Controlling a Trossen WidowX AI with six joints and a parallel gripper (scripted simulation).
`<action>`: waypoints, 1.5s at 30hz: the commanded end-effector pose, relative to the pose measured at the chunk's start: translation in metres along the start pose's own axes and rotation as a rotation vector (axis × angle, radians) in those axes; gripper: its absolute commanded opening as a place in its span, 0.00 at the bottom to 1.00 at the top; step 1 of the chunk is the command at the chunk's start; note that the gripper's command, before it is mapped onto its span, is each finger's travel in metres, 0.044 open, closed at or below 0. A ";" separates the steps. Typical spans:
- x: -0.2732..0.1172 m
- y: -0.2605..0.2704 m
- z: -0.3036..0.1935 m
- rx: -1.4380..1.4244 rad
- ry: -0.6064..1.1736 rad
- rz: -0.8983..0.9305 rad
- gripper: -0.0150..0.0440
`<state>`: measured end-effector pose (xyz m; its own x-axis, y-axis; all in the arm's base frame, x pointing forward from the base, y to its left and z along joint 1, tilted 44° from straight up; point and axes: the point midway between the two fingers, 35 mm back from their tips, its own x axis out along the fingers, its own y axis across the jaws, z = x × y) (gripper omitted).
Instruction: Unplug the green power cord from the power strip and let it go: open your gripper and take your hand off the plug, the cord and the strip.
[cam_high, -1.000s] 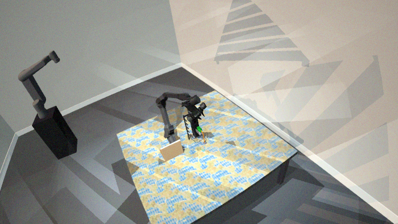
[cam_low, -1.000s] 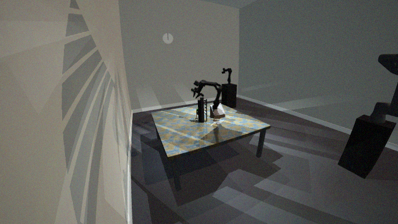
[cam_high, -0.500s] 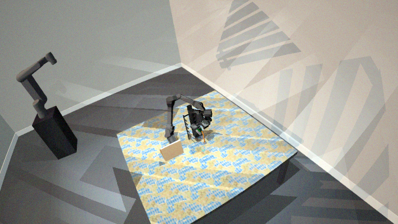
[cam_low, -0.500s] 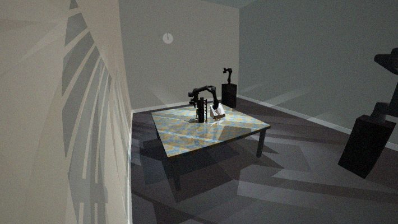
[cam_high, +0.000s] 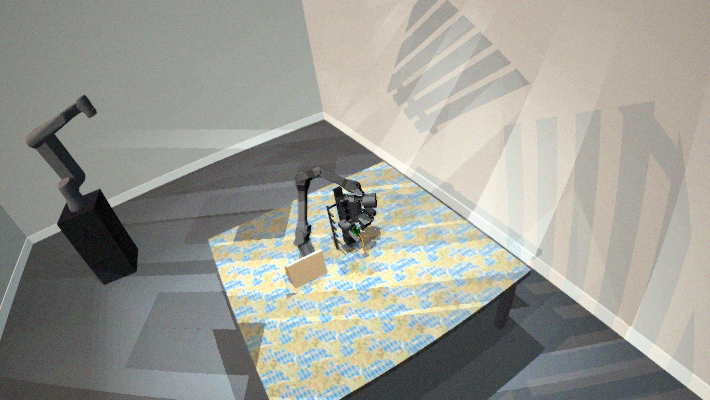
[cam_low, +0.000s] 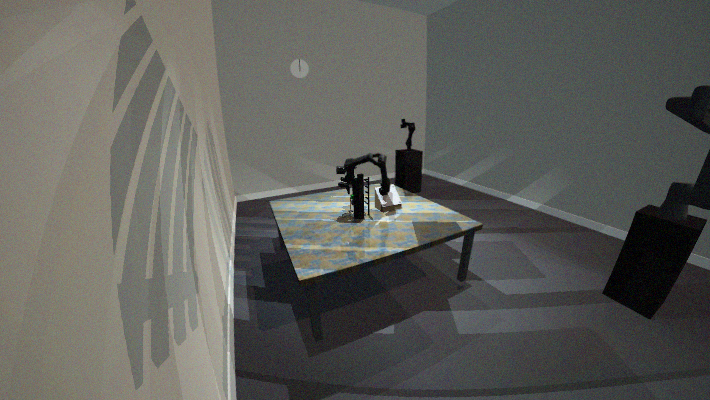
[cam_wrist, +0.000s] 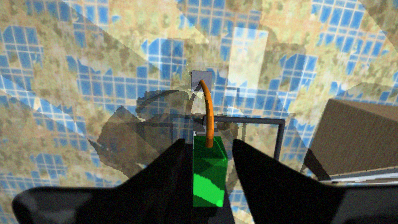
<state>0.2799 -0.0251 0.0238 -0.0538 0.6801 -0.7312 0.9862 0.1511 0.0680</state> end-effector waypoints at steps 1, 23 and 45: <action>0.000 -0.001 -0.009 0.006 0.006 0.002 0.53; 0.010 -0.002 -0.024 0.006 0.008 0.002 0.53; 0.010 -0.001 -0.020 0.000 0.002 0.000 0.25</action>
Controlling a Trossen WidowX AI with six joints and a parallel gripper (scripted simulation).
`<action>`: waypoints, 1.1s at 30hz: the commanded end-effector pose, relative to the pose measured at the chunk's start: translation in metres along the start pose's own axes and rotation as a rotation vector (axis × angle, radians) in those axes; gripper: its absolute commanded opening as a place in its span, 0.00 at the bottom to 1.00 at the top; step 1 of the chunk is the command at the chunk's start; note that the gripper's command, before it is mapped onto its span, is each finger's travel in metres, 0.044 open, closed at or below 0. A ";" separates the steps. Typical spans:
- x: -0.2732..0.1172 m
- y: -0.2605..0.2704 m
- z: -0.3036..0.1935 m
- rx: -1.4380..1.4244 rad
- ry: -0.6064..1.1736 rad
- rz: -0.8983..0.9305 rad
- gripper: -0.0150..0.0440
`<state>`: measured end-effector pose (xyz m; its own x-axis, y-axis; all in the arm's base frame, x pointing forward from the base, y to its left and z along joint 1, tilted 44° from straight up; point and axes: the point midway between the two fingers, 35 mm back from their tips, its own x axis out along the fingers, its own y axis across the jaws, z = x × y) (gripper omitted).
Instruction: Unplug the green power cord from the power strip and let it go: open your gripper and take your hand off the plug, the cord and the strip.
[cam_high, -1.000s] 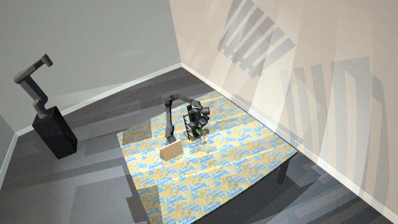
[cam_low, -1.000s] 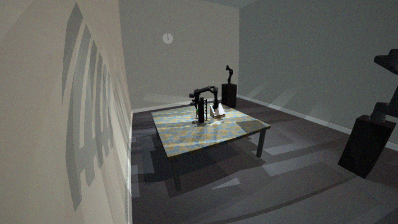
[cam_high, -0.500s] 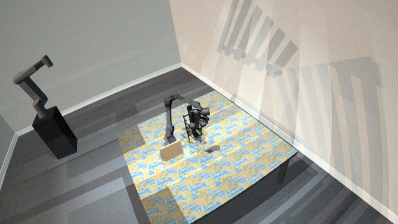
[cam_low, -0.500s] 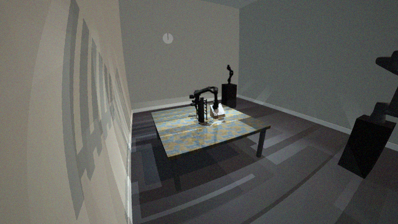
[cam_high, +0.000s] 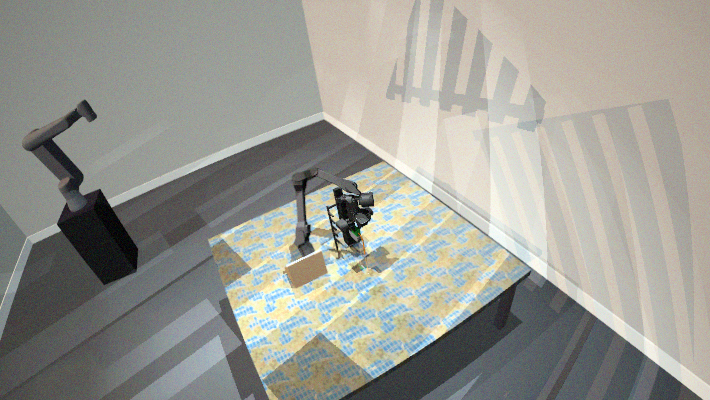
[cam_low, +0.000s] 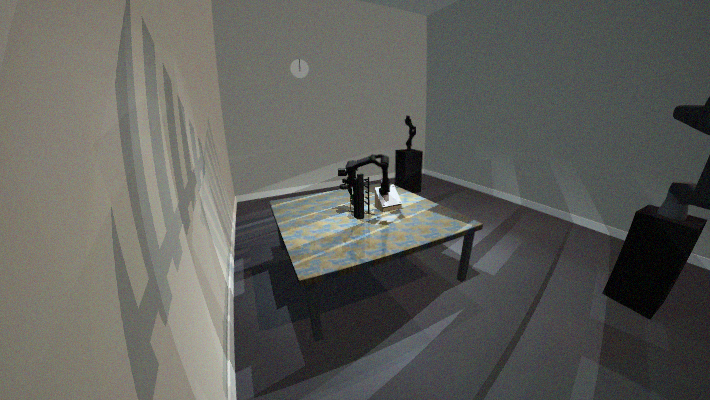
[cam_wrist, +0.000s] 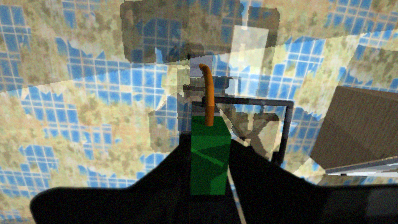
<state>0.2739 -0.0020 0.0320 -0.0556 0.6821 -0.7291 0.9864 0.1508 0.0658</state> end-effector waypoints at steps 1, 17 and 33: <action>-0.001 0.001 0.005 -0.002 -0.002 0.001 0.25; -0.002 0.003 0.031 0.000 -0.003 0.002 0.25; -0.002 0.001 0.042 -0.001 0.001 -0.002 0.39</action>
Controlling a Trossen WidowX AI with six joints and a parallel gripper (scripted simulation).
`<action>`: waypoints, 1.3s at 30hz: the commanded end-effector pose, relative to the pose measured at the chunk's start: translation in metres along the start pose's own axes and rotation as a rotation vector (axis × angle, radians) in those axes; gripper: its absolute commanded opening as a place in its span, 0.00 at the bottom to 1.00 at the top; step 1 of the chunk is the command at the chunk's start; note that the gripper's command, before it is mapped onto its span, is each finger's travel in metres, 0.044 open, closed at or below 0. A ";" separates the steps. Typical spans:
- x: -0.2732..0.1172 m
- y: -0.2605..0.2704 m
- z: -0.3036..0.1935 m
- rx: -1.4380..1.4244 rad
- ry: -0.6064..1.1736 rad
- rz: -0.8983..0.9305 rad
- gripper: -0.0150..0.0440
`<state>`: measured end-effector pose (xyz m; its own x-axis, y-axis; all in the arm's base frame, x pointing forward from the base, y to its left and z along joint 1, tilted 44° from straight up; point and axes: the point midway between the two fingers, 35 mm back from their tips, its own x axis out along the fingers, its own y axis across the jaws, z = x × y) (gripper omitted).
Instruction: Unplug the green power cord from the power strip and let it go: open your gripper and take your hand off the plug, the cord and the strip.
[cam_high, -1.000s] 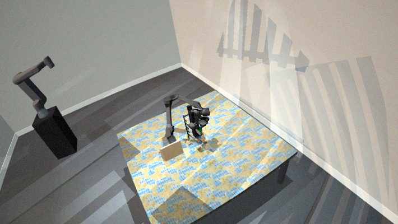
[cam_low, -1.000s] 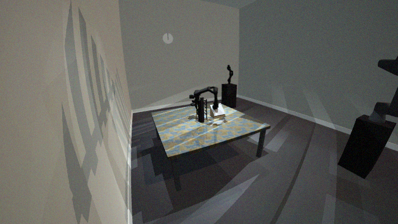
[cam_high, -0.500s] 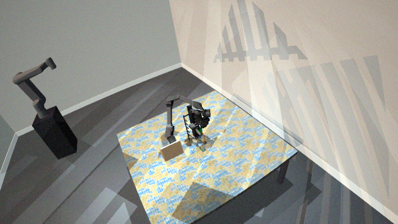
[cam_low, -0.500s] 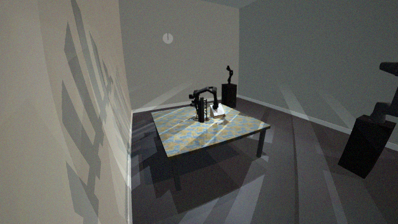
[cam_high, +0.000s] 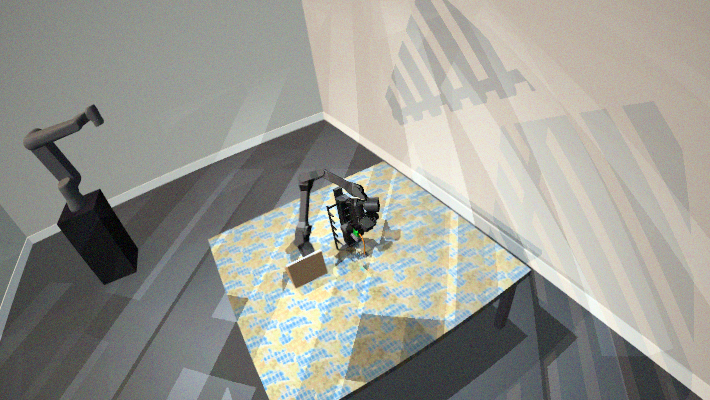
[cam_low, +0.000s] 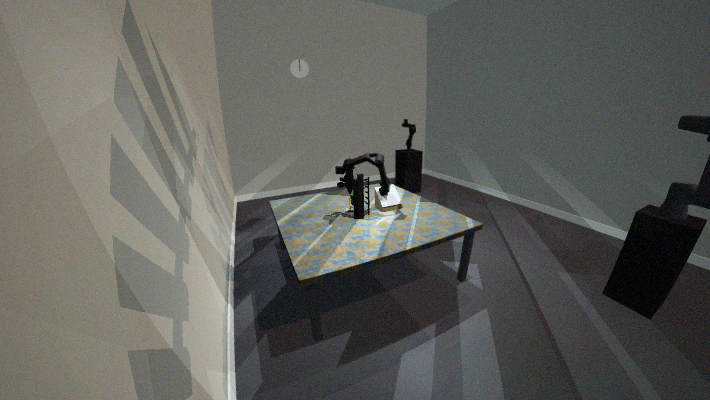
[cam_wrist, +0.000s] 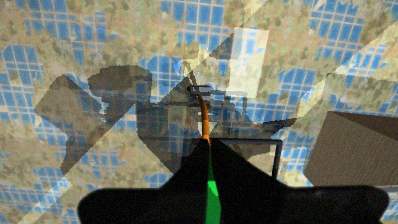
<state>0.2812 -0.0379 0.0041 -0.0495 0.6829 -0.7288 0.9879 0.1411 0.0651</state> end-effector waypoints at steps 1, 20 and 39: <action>0.002 0.001 -0.004 -0.009 0.001 -0.008 0.43; -0.005 0.001 -0.004 -0.004 0.002 -0.002 0.53; -0.006 0.000 -0.033 -0.003 0.003 -0.003 0.53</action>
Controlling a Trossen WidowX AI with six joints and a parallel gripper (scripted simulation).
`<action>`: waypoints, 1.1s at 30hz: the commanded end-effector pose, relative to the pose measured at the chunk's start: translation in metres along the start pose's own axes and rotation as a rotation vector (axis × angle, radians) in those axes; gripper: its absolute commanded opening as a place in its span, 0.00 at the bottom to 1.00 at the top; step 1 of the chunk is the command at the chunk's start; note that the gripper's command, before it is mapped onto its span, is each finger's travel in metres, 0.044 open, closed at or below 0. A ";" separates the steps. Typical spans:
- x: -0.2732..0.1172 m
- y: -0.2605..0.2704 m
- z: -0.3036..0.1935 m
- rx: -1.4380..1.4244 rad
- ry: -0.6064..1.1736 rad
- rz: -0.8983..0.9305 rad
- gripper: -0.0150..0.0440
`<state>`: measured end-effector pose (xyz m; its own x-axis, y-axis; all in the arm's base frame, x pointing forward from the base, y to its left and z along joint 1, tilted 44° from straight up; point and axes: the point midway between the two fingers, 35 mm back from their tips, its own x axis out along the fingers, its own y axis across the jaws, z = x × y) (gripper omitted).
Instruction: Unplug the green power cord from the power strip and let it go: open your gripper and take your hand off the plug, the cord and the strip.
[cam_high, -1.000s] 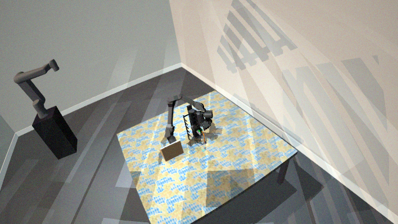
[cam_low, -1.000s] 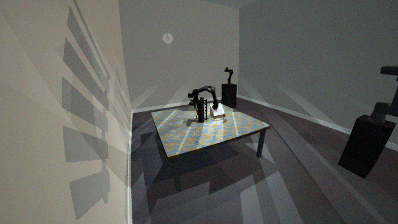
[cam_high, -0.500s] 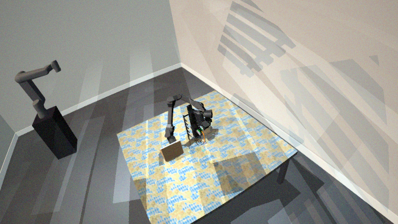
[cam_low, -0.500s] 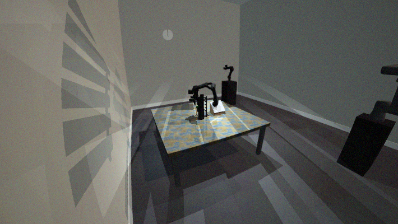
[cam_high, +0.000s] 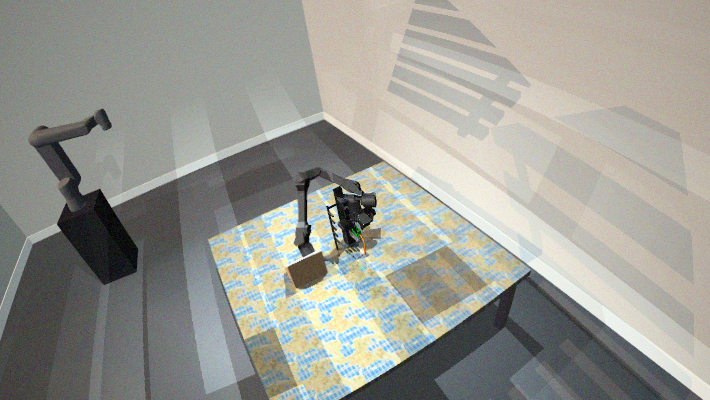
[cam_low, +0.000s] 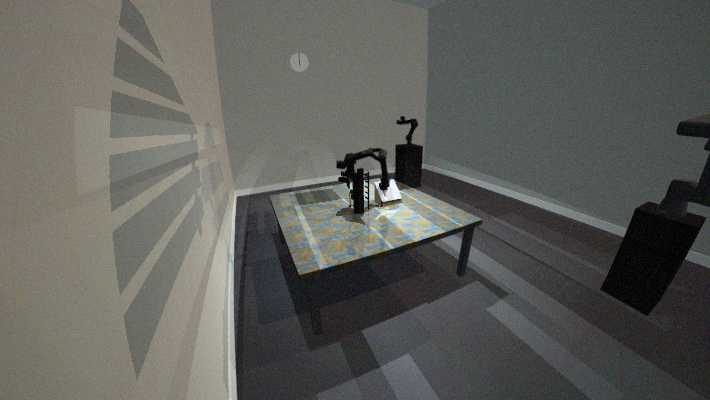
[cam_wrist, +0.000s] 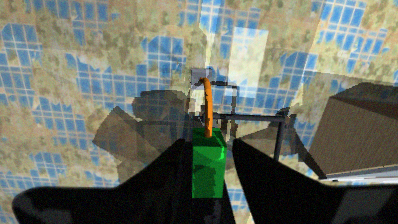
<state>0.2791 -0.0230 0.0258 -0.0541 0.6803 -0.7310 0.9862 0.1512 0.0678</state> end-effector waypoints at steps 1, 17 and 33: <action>0.000 -0.001 -0.009 0.006 0.006 0.002 0.53; 0.006 -0.002 -0.018 0.006 0.007 0.002 0.53; 0.010 -0.001 -0.017 -0.001 0.002 0.000 0.29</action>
<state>0.2744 -0.0042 0.0300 -0.0545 0.6815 -0.7298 0.9862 0.1513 0.0676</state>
